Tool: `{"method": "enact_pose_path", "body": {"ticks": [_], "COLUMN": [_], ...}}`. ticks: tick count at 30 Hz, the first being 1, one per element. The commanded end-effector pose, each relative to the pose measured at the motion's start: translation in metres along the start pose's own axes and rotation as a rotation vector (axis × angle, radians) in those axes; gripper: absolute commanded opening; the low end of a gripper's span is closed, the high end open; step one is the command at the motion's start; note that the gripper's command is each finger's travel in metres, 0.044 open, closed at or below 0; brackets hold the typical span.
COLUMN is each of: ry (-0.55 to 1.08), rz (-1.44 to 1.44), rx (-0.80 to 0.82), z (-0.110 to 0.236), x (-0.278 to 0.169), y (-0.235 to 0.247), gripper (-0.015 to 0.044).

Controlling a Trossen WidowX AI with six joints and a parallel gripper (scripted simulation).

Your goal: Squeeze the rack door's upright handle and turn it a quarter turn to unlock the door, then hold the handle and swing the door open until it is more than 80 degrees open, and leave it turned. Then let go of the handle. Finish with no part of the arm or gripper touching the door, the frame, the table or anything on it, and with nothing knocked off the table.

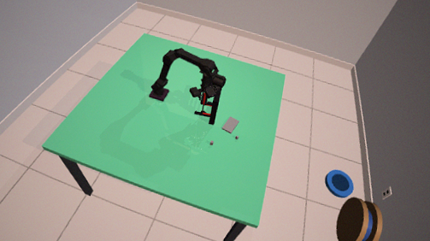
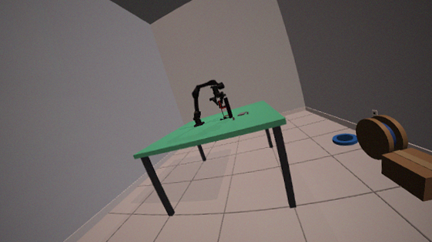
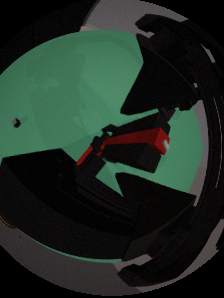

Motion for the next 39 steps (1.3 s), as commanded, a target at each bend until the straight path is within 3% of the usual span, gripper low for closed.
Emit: {"method": "enact_pose_path", "body": {"ticks": [1, 39], "ry": [0.002, 0.001], "rz": [0.229, 2.112], "rx": [0.002, 0.004], "z": [-0.0006, -0.0007], "x": [-0.0002, -0.0002], "y": [0.0003, 0.0003], "gripper": [0.0287, 0.0287]}}
Point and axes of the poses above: the point midway between the two fingers, 35 mm back from their tips, its own z axis back along the fingers, its own y axis across the jaws, x = y × z, the point moved 4 cm from there along z, back along the fingers, and after that the axes turned 4 degrees about -z, right-handed, at the moved point
